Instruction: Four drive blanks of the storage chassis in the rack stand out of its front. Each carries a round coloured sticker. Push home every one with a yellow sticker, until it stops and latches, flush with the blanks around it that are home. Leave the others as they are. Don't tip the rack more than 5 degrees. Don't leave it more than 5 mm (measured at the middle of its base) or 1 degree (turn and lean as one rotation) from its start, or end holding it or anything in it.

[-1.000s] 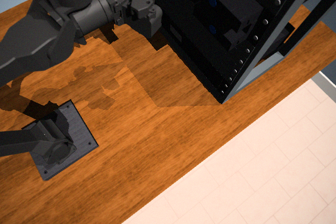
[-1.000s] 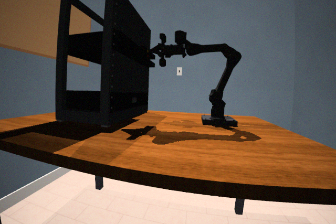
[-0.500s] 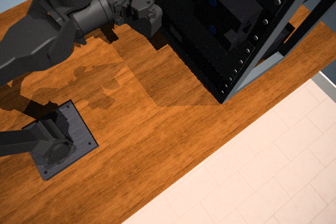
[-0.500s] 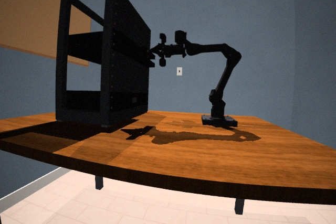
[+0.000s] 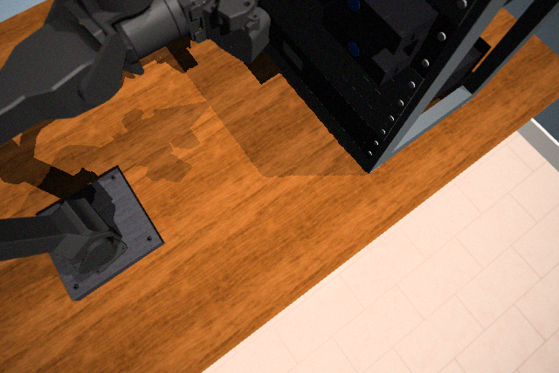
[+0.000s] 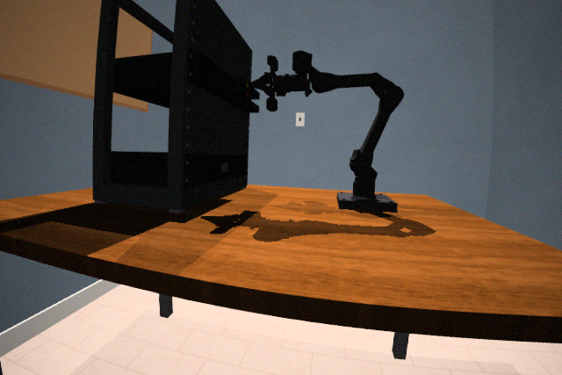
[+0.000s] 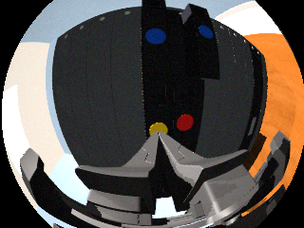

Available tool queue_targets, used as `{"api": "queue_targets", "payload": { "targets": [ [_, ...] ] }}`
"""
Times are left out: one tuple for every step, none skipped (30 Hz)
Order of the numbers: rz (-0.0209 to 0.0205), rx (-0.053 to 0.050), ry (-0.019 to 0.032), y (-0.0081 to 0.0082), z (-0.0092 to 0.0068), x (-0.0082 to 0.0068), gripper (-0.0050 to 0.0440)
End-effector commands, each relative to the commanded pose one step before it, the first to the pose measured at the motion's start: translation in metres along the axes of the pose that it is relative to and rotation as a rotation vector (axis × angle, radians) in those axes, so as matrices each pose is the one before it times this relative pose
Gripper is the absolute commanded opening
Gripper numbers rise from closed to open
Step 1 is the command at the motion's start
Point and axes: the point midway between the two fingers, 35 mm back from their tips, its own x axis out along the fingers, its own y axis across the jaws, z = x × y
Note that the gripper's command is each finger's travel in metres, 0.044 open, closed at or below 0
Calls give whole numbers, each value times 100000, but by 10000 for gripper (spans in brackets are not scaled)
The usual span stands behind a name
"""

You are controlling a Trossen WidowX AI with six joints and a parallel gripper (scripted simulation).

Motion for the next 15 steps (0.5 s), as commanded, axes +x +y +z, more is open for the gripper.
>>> {"api": "queue_targets", "payload": {
  "targets": [
    [2098, 448, 184, 907, 34, -308, 0],
    [0, 0, 0, 0, 1, 65, 0],
    [0, 0, 0, -1, 1, 133, 0],
    [0, 0, 0, -2, 2, 187, 0],
    [0, 0, 0, -2, 2, 207, 0],
    [0, 0, 0, -2, 2, 187, 0],
    [0, 0, 0, -2, 1, 134, 0],
    [0, 0, 0, -1, 1, 65, 0],
    [0, 0, 0, 0, 0, 12, 0],
    [0, 0, 0, 0, 0, 0, 0],
    [0, 0, 0, 0, 0, 0, 0],
    [0, 0, 0, 0, 0, 0, 0],
    [0, 0, 0, 0, 0, 0, 0],
    [0, 0, 0, 0, 0, 0, 0],
    [0, 0, 0, 0, 0, 0, 0]
  ]
}}
